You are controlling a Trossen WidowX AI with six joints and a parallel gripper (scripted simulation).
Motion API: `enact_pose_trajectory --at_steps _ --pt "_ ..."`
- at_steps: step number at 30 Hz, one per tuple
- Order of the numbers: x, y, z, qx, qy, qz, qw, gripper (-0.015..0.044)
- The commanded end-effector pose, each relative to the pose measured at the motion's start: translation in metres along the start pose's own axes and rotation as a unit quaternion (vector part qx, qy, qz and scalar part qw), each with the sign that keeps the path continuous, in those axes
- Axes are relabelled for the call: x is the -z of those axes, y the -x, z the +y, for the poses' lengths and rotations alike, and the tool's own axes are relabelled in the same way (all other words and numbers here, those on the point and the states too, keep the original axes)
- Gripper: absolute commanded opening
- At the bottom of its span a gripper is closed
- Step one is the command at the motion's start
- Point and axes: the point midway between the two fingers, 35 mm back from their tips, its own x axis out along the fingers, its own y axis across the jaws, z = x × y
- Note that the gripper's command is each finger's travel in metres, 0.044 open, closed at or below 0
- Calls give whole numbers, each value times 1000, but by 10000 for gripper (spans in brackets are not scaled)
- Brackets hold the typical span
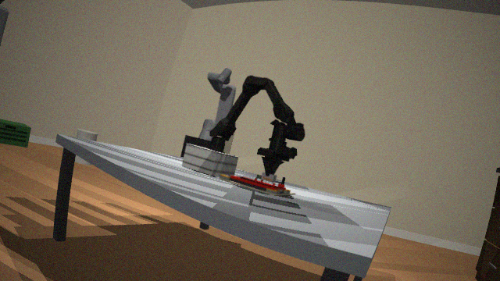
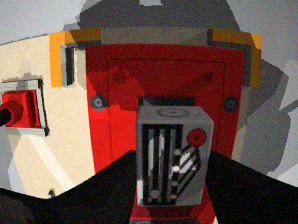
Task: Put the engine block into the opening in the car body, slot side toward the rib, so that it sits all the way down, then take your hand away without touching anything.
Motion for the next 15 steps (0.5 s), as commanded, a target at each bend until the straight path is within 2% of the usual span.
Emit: enact_pose_trajectory --at_steps 1,15 --pt "0 -1 1 -2 -1 -1 1000 159" --pt "0 -2 1 -2 -4 -1 1000 159"
